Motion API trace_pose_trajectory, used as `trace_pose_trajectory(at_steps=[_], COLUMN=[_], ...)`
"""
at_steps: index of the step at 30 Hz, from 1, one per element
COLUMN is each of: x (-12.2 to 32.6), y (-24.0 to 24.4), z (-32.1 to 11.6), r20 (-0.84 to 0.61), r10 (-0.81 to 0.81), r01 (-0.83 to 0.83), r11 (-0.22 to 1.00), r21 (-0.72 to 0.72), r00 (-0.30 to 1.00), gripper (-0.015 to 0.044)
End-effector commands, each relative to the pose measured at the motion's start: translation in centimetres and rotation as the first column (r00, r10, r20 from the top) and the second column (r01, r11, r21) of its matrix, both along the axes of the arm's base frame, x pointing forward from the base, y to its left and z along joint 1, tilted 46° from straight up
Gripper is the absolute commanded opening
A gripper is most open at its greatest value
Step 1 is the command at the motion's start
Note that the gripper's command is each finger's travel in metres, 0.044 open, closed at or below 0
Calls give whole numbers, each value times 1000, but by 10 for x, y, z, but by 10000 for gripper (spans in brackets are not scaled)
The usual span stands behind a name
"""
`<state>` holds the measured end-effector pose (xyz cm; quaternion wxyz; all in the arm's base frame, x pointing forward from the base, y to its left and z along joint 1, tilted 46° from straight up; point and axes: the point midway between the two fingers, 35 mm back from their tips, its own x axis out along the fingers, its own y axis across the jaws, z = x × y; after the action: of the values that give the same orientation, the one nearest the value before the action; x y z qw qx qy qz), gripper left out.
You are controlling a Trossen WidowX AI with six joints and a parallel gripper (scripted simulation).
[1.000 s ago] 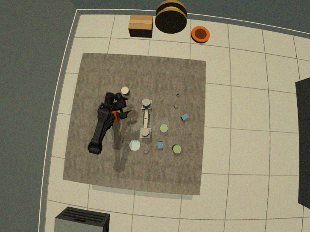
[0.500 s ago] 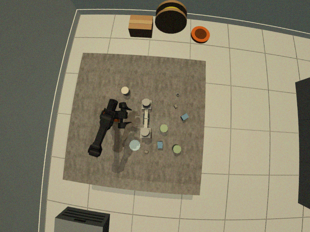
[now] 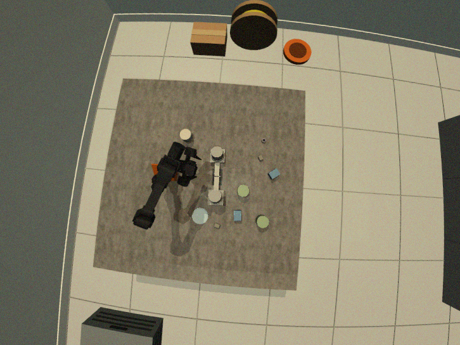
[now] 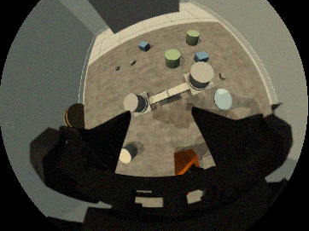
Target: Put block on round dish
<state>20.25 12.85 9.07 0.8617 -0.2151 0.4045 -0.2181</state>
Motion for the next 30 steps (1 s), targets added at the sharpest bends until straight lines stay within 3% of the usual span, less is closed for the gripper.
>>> trace_pose_trajectory(at_steps=[1,15,30], x=[7,42,77], y=[5,18,18], z=[-8,-45,-99], r20=[15,83,123], r10=[-96,-490,-823], r01=[95,461,729], r11=[994,856,551], r21=[45,235,407], r00=[995,868,554], gripper=[440,440,440])
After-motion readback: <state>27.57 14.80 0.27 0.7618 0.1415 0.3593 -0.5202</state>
